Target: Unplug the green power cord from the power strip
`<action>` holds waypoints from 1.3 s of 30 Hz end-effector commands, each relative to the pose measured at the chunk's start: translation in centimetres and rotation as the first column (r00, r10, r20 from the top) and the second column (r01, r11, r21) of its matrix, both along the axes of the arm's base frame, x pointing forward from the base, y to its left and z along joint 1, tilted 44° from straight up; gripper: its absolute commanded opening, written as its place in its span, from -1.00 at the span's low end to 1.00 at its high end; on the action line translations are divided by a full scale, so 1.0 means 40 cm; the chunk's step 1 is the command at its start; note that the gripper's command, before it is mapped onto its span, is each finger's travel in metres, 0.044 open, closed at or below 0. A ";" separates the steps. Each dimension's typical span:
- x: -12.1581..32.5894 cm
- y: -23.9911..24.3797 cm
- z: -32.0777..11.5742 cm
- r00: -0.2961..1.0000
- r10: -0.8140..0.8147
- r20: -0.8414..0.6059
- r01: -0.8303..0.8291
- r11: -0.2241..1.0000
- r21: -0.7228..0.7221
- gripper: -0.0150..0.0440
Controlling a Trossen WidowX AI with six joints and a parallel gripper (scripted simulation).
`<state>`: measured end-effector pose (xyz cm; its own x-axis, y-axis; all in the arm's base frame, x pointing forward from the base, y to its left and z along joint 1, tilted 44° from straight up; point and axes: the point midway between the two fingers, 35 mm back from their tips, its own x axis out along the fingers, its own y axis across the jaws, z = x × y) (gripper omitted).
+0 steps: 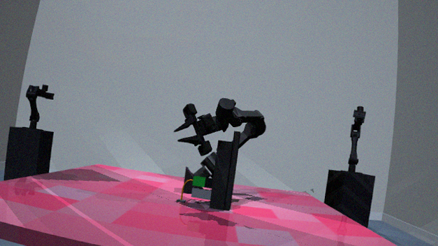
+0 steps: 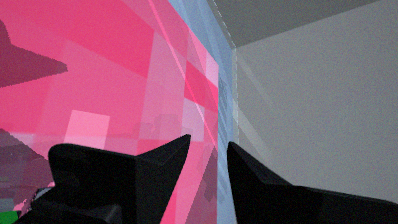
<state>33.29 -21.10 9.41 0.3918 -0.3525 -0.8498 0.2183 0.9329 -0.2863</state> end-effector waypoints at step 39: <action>-0.159 0.284 -0.149 -0.027 -0.398 -0.917 0.902 -0.405 0.149 0.05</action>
<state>26.64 -9.93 2.88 0.0284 0.6879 -0.7252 0.9592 -0.2228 -0.1738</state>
